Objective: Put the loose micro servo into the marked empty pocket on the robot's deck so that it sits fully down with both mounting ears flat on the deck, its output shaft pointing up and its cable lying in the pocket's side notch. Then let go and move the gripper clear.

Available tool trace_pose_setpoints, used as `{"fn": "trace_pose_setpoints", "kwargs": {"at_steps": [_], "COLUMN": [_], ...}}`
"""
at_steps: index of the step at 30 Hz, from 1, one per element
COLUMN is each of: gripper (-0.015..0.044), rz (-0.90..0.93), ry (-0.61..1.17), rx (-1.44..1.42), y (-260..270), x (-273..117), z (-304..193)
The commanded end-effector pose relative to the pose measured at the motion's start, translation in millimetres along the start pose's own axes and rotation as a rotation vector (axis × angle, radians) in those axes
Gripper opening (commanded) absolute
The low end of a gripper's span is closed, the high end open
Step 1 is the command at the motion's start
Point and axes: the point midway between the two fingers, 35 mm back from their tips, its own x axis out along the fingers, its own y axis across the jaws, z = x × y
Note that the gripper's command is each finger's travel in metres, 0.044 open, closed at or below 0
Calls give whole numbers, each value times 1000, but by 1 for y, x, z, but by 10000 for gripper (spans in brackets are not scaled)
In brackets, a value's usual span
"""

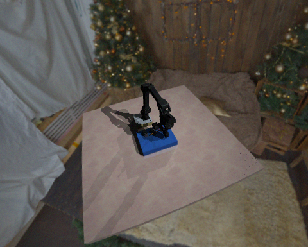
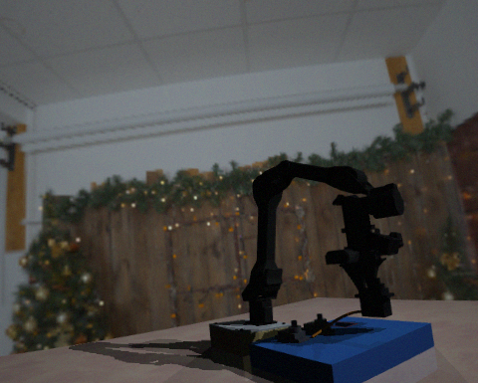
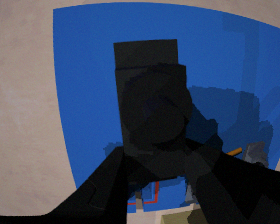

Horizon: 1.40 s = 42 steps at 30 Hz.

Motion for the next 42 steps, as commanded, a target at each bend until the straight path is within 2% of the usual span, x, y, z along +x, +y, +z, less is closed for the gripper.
{"fn": "trace_pose_setpoints", "kwargs": {"at_steps": [1,9,31,42], "gripper": [0,0,0,0], "rz": [-2,-1,-1,0], "ry": [-4,-3,6,6], "rx": [66,66,67,67], "y": [0,1,7,8], "x": [-1,-1,0,8], "z": [1,-9,-105,-108]}}
